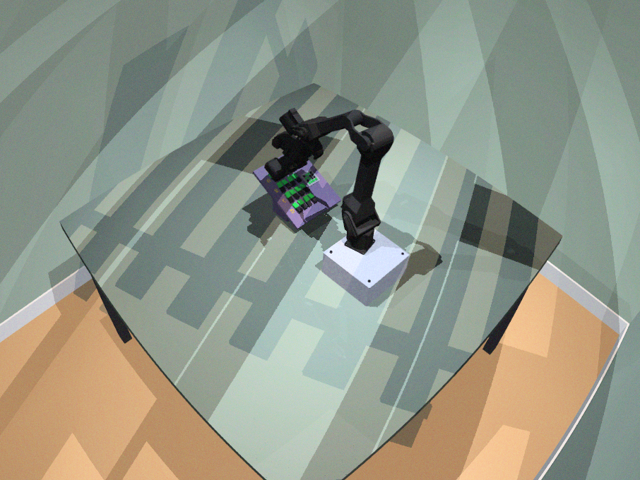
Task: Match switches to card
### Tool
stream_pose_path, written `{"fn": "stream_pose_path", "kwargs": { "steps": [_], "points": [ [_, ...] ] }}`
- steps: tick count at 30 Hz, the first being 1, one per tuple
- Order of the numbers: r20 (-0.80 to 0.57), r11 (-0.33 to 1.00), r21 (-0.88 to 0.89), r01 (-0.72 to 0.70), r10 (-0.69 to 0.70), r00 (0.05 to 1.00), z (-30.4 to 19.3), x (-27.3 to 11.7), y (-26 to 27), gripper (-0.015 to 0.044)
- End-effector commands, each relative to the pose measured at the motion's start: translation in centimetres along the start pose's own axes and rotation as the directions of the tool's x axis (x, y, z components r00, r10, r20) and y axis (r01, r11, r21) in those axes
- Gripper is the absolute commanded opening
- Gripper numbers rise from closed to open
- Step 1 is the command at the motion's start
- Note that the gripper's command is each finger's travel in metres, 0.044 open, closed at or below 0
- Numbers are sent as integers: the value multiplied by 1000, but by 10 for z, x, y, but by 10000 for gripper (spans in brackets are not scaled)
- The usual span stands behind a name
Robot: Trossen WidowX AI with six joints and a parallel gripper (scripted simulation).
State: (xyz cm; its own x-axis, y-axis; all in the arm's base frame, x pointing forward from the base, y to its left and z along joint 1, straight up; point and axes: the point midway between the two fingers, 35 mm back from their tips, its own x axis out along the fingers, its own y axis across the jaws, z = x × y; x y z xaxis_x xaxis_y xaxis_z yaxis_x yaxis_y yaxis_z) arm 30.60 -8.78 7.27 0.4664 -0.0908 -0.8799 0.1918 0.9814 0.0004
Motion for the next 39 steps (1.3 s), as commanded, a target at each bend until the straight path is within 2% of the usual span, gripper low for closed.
{"fn": "stream_pose_path", "kwargs": {
  "steps": [1,39],
  "points": [
    [-2,1000,7,4,-4,1000,-1,1,-1,0],
    [-2,1000,7,4,-4,1000,-1,6,-1,0]
  ]
}}
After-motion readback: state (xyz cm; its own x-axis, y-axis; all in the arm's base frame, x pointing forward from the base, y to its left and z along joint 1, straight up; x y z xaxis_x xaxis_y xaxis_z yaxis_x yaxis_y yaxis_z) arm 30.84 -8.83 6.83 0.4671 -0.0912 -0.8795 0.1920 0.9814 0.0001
